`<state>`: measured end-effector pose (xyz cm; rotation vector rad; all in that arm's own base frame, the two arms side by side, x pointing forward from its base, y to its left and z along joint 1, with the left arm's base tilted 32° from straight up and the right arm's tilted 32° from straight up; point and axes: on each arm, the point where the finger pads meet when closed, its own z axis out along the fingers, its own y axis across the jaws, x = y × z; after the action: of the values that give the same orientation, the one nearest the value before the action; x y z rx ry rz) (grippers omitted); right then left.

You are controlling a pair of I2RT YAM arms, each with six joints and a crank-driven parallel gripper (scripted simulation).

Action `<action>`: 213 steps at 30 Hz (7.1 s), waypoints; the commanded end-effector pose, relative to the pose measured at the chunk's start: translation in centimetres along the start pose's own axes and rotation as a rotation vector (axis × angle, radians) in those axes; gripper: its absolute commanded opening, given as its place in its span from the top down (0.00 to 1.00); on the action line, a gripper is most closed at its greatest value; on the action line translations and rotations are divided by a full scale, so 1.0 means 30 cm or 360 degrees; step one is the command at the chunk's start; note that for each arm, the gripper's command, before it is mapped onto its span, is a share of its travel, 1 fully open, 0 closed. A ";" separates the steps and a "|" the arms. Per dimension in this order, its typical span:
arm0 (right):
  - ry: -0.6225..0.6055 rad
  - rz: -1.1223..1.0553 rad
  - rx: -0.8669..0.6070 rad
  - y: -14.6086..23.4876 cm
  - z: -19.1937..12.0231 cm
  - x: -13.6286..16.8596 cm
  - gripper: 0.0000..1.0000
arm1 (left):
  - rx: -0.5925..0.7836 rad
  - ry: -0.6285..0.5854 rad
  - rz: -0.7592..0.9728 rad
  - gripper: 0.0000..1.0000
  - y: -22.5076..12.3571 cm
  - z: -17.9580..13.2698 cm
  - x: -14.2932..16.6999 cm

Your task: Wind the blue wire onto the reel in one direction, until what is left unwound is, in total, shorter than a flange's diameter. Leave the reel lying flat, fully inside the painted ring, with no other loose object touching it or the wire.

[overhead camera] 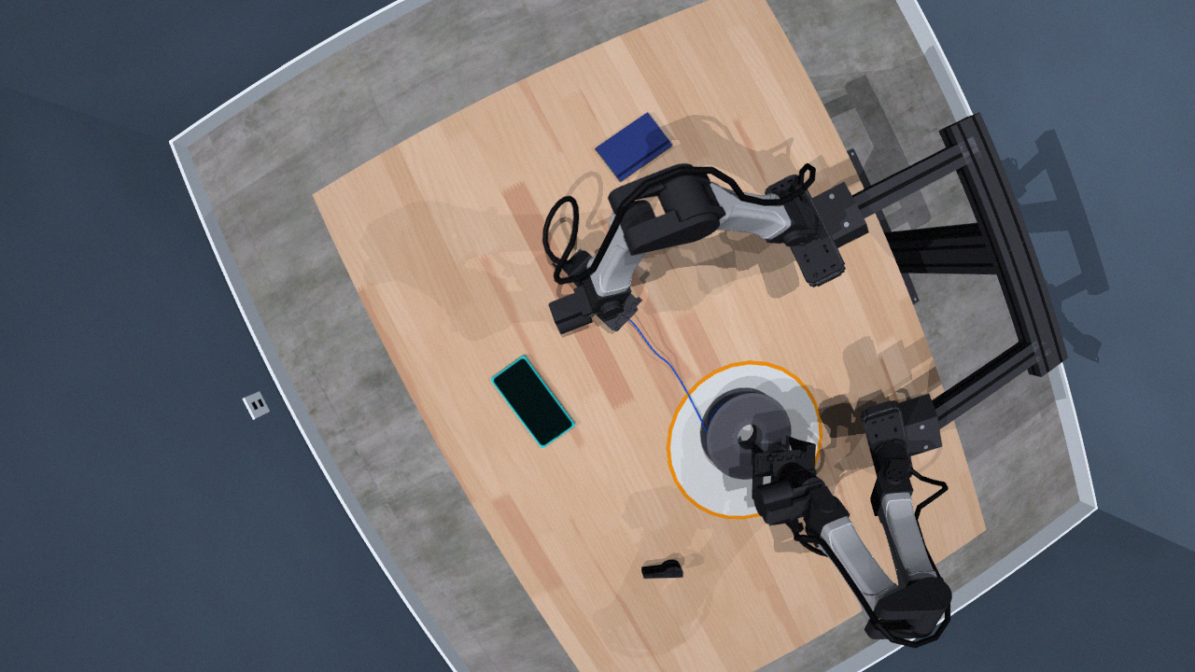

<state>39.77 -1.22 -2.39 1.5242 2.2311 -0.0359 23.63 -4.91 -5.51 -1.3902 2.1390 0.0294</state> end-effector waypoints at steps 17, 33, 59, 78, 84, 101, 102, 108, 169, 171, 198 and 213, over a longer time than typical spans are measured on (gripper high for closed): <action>0.0004 0.0011 -0.0036 0.016 -0.017 0.004 1.00 | -0.0108 0.0020 0.1178 0.03 -0.062 0.020 -0.079; 0.0004 0.0014 -0.0036 0.016 -0.022 -0.004 1.00 | -0.0061 0.0018 0.2501 0.03 -0.262 0.028 -0.116; 0.0004 0.0011 -0.0036 0.025 -0.032 -0.023 1.00 | -0.0082 0.0124 0.3501 0.03 -0.258 0.025 -0.124; 0.0004 0.0009 -0.0036 0.014 -0.031 -0.019 1.00 | -0.0082 0.0124 0.3501 0.03 -0.248 0.169 -0.124; 0.0004 0.0009 -0.0036 0.011 -0.031 -0.018 1.00 | -0.0082 0.0124 0.3501 0.03 -0.270 0.159 -0.125; -0.0008 0.0010 -0.0037 0.007 -0.034 -0.029 1.00 | -0.0082 0.0124 0.3501 0.23 -0.273 0.149 -0.125; -0.0006 0.0008 -0.0036 0.008 -0.034 -0.031 1.00 | -0.0082 0.0124 0.3501 0.25 -0.273 0.149 -0.125; -0.0010 0.0005 -0.0036 0.015 -0.039 -0.036 1.00 | -0.0082 0.0123 0.3482 0.30 -0.271 0.163 -0.121; 0.0467 -0.0030 -0.0025 0.031 -0.007 0.232 1.00 | -0.0119 -0.0014 0.0002 0.03 0.046 0.063 0.014; 0.0470 -0.0028 -0.0025 0.026 -0.007 0.230 1.00 | -0.0119 -0.0014 0.0002 0.03 0.047 0.010 0.011; 0.0481 -0.0021 -0.0028 0.016 -0.012 0.226 1.00 | -0.0086 0.0007 0.1640 0.03 -0.108 0.027 -0.114; 0.0481 -0.0029 -0.0029 0.028 -0.015 0.219 1.00 | -0.0100 0.0092 0.2738 0.03 -0.157 0.025 -0.147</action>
<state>37.55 5.12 -5.97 1.6094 2.4913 0.1916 29.08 -2.93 -3.05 0.4824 2.6681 0.6531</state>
